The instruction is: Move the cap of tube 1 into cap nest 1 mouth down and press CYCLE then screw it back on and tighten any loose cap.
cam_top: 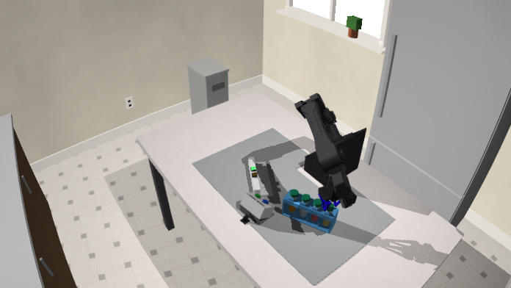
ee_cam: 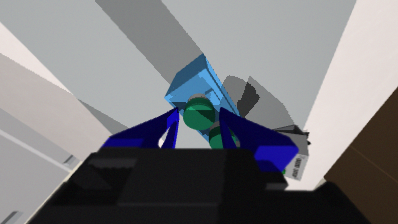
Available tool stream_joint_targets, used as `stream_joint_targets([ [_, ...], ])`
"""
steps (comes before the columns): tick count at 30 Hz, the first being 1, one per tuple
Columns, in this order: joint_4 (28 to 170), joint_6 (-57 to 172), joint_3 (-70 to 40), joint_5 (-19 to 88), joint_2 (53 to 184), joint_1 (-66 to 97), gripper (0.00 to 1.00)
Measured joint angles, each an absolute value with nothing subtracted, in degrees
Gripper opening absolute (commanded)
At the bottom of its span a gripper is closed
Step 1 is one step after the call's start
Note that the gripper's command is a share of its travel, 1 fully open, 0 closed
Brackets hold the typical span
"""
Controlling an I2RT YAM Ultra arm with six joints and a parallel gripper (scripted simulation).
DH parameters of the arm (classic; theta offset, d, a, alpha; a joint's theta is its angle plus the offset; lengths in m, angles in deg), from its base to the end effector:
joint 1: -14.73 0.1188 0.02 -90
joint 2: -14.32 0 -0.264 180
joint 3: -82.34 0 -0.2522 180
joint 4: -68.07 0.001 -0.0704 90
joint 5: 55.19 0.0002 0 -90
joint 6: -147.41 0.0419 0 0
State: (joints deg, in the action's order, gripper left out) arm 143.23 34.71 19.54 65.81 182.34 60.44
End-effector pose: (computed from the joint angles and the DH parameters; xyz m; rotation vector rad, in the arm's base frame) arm 0.2766 0.2540 -0.1078 1.5961 -1.9466 0.8437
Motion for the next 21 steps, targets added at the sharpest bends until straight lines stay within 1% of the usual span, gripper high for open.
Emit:
stream_joint_targets([
  [1,143.19,34.82,19.54,65.81,182.34,60.46,0.49],
  [2,143.15,34.91,19.54,65.81,182.32,60.46,0.0],
  [15,143.15,35.17,19.54,65.84,182.34,60.46,0.0],
  [21,143.1,38.84,19.52,65.86,182.34,60.46,0.0],
])
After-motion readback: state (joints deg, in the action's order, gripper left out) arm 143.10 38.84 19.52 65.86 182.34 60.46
